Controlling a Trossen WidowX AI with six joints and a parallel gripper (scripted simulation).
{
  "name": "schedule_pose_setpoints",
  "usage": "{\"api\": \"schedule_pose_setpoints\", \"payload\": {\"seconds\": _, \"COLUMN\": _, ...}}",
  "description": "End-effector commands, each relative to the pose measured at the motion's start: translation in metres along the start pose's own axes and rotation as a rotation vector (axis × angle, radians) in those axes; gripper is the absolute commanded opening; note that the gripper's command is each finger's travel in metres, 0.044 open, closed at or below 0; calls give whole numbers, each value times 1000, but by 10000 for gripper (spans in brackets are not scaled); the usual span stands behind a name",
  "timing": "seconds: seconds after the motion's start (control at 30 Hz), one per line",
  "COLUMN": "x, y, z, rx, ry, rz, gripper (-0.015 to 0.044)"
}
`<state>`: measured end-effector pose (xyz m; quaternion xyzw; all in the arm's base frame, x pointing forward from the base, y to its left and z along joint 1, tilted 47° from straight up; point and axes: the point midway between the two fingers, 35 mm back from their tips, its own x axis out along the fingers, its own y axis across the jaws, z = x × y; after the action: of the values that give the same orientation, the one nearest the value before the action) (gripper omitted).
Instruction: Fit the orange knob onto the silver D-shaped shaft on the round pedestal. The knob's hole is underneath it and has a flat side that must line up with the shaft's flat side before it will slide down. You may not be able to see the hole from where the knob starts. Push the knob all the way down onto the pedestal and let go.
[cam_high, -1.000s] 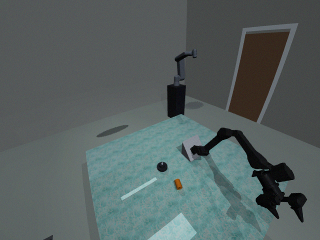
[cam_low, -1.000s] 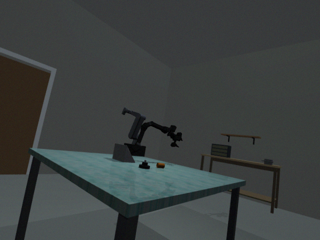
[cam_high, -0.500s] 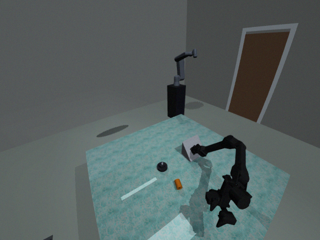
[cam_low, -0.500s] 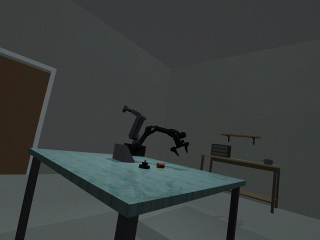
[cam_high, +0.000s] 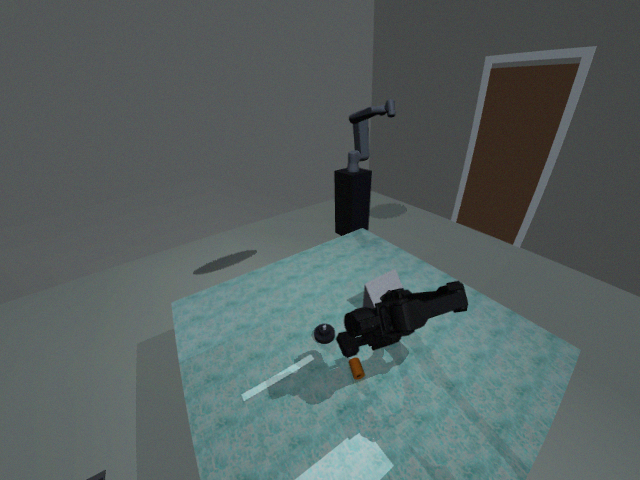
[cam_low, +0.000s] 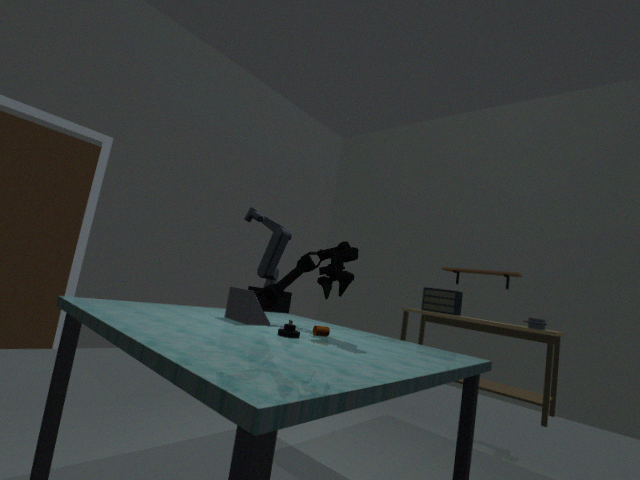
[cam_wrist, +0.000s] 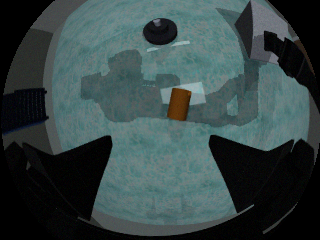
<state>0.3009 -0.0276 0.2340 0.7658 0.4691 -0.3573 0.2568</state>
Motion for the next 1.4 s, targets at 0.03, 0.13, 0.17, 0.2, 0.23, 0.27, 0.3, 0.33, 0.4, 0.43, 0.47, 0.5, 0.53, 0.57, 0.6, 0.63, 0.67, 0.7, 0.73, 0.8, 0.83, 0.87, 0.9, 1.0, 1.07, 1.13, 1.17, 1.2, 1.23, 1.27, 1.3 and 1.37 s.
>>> {"api": "schedule_pose_setpoints", "payload": {"seconds": 0.03, "x": -9, "y": -8, "z": 29, "rx": 191, "ry": 36, "rz": -68, "gripper": 440}}
{"api": "schedule_pose_setpoints", "payload": {"seconds": 0.13, "x": -9, "y": -8, "z": 29, "rx": 191, "ry": 36, "rz": -68, "gripper": 440}}
{"api": "schedule_pose_setpoints", "payload": {"seconds": 0.17, "x": -9, "y": -8, "z": 29, "rx": 191, "ry": 36, "rz": -68, "gripper": 440}}
{"api": "schedule_pose_setpoints", "payload": {"seconds": 0.2, "x": -9, "y": -8, "z": 29, "rx": 191, "ry": 36, "rz": -68, "gripper": 440}}
{"api": "schedule_pose_setpoints", "payload": {"seconds": 0.23, "x": -5, "y": -8, "z": 29, "rx": 189, "ry": 40, "rz": -74, "gripper": 440}}
{"api": "schedule_pose_setpoints", "payload": {"seconds": 0.27, "x": 4, "y": -8, "z": 28, "rx": 185, "ry": 50, "rz": -90, "gripper": 440}}
{"api": "schedule_pose_setpoints", "payload": {"seconds": 0.3, "x": 20, "y": -7, "z": 27, "rx": 178, "ry": 67, "rz": -117, "gripper": 440}}
{"api": "schedule_pose_setpoints", "payload": {"seconds": 0.33, "x": 39, "y": -9, "z": 25, "rx": 170, "ry": 88, "rz": -152, "gripper": 440}}
{"api": "schedule_pose_setpoints", "payload": {"seconds": 0.4, "x": 75, "y": -16, "z": 22, "rx": 157, "ry": 123, "rz": -216, "gripper": 440}}
{"api": "schedule_pose_setpoints", "payload": {"seconds": 0.43, "x": 84, "y": -18, "z": 21, "rx": 155, "ry": 131, "rz": -234, "gripper": 440}}
{"api": "schedule_pose_setpoints", "payload": {"seconds": 0.47, "x": 87, "y": -19, "z": 21, "rx": 154, "ry": 134, "rz": -240, "gripper": 440}}
{"api": "schedule_pose_setpoints", "payload": {"seconds": 0.5, "x": 87, "y": -19, "z": 21, "rx": 154, "ry": 134, "rz": -240, "gripper": 440}}
{"api": "schedule_pose_setpoints", "payload": {"seconds": 0.53, "x": 87, "y": -19, "z": 21, "rx": 154, "ry": 134, "rz": -240, "gripper": 440}}
{"api": "schedule_pose_setpoints", "payload": {"seconds": 0.57, "x": 87, "y": -20, "z": 20, "rx": 154, "ry": 134, "rz": -240, "gripper": 440}}
{"api": "schedule_pose_setpoints", "payload": {"seconds": 0.6, "x": 86, "y": -21, "z": 19, "rx": 154, "ry": 134, "rz": -240, "gripper": 440}}
{"api": "schedule_pose_setpoints", "payload": {"seconds": 0.63, "x": 87, "y": -22, "z": 19, "rx": 154, "ry": 134, "rz": -240, "gripper": 440}}
{"api": "schedule_pose_setpoints", "payload": {"seconds": 0.67, "x": 90, "y": -22, "z": 19, "rx": 154, "ry": 134, "rz": -240, "gripper": 440}}
{"api": "schedule_pose_setpoints", "payload": {"seconds": 0.7, "x": 95, "y": -23, "z": 18, "rx": 154, "ry": 134, "rz": -240, "gripper": 440}}
{"api": "schedule_pose_setpoints", "payload": {"seconds": 0.73, "x": 102, "y": -25, "z": 17, "rx": 154, "ry": 135, "rz": -240, "gripper": 440}}
{"api": "schedule_pose_setpoints", "payload": {"seconds": 0.8, "x": 109, "y": -27, "z": 15, "rx": 154, "ry": 135, "rz": -240, "gripper": 440}}
{"api": "schedule_pose_setpoints", "payload": {"seconds": 0.83, "x": 110, "y": -27, "z": 15, "rx": 154, "ry": 135, "rz": -240, "gripper": 440}}
{"api": "schedule_pose_setpoints", "payload": {"seconds": 0.87, "x": 110, "y": -27, "z": 15, "rx": 154, "ry": 135, "rz": -240, "gripper": 440}}
{"api": "schedule_pose_setpoints", "payload": {"seconds": 0.9, "x": 110, "y": -28, "z": 15, "rx": 154, "ry": 135, "rz": -240, "gripper": 440}}
{"api": "schedule_pose_setpoints", "payload": {"seconds": 1.0, "x": 114, "y": -28, "z": 15, "rx": 154, "ry": 135, "rz": -240, "gripper": 440}}
{"api": "schedule_pose_setpoints", "payload": {"seconds": 1.07, "x": 117, "y": -29, "z": 14, "rx": 153, "ry": 135, "rz": -240, "gripper": 440}}
{"api": "schedule_pose_setpoints", "payload": {"seconds": 1.13, "x": 120, "y": -29, "z": 14, "rx": 153, "ry": 135, "rz": -240, "gripper": 440}}
{"api": "schedule_pose_setpoints", "payload": {"seconds": 1.17, "x": 122, "y": -30, "z": 14, "rx": 153, "ry": 135, "rz": -240, "gripper": 440}}
{"api": "schedule_pose_setpoints", "payload": {"seconds": 1.2, "x": 124, "y": -30, "z": 13, "rx": 153, "ry": 135, "rz": -239, "gripper": 440}}
{"api": "schedule_pose_setpoints", "payload": {"seconds": 1.23, "x": 125, "y": -30, "z": 13, "rx": 153, "ry": 135, "rz": -239, "gripper": 440}}
{"api": "schedule_pose_setpoints", "payload": {"seconds": 1.27, "x": 127, "y": -31, "z": 13, "rx": 153, "ry": 135, "rz": -239, "gripper": 440}}
{"api": "schedule_pose_setpoints", "payload": {"seconds": 1.3, "x": 128, "y": -31, "z": 13, "rx": 153, "ry": 135, "rz": -239, "gripper": 440}}
{"api": "schedule_pose_setpoints", "payload": {"seconds": 1.37, "x": 131, "y": -32, "z": 12, "rx": 153, "ry": 135, "rz": -239, "gripper": 440}}
